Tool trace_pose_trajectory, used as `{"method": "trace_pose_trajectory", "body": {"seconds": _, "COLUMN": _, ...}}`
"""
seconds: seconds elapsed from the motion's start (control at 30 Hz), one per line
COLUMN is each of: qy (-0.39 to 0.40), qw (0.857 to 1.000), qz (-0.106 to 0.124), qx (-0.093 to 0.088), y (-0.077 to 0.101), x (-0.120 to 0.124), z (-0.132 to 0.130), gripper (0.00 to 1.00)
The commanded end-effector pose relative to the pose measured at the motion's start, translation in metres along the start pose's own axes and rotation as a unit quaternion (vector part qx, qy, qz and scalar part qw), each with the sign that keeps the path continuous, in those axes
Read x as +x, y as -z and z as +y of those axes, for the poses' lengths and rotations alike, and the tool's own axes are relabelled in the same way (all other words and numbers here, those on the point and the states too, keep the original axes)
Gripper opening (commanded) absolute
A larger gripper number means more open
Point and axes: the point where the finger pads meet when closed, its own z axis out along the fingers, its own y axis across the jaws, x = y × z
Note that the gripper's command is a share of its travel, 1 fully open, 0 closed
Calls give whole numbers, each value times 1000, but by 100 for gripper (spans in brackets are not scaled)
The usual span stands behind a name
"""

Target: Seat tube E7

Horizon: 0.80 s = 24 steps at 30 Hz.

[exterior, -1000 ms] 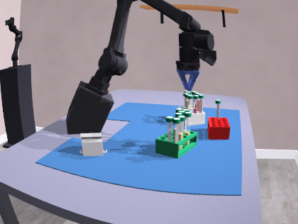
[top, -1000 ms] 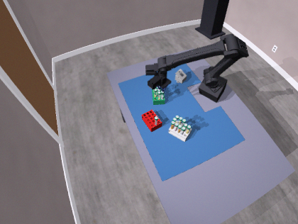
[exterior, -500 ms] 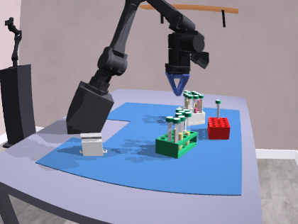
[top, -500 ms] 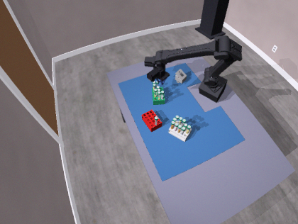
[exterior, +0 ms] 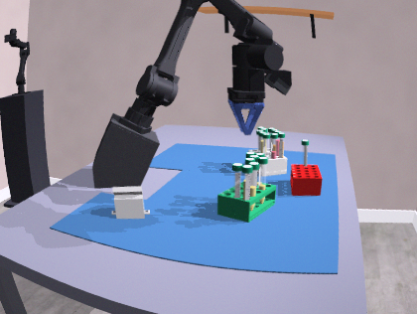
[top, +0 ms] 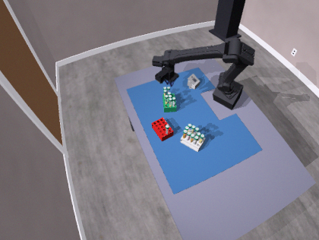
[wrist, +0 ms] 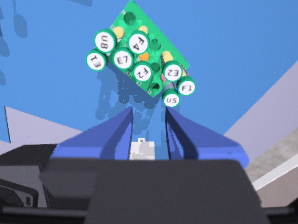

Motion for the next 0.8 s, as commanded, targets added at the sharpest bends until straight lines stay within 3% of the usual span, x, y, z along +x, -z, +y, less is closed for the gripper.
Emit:
{"method": "trace_pose_trajectory", "body": {"seconds": 0.0, "qy": 26, "qw": 999, "qz": -15, "qx": 26, "y": 26, "x": -28, "z": -10, "gripper": 30}}
{"method": "trace_pose_trajectory", "body": {"seconds": 0.13, "qy": 9, "qw": 1000, "qz": -12, "qx": 25, "y": 24, "x": -18, "z": -15, "gripper": 30}}
{"method": "trace_pose_trajectory", "body": {"seconds": 0.3, "qy": 17, "qw": 999, "qz": -14, "qx": 26, "y": 25, "x": -25, "z": -7, "gripper": 30}}
{"method": "trace_pose_trajectory", "body": {"seconds": 0.43, "qy": 7, "qw": 1000, "qz": -3, "qx": 4, "y": -6, "x": -10, "z": 3, "gripper": 30}}
{"method": "trace_pose_trajectory", "body": {"seconds": 0.77, "qy": 7, "qw": 1000, "qz": -3, "qx": 2, "y": -25, "x": -8, "z": 6, "gripper": 30}}
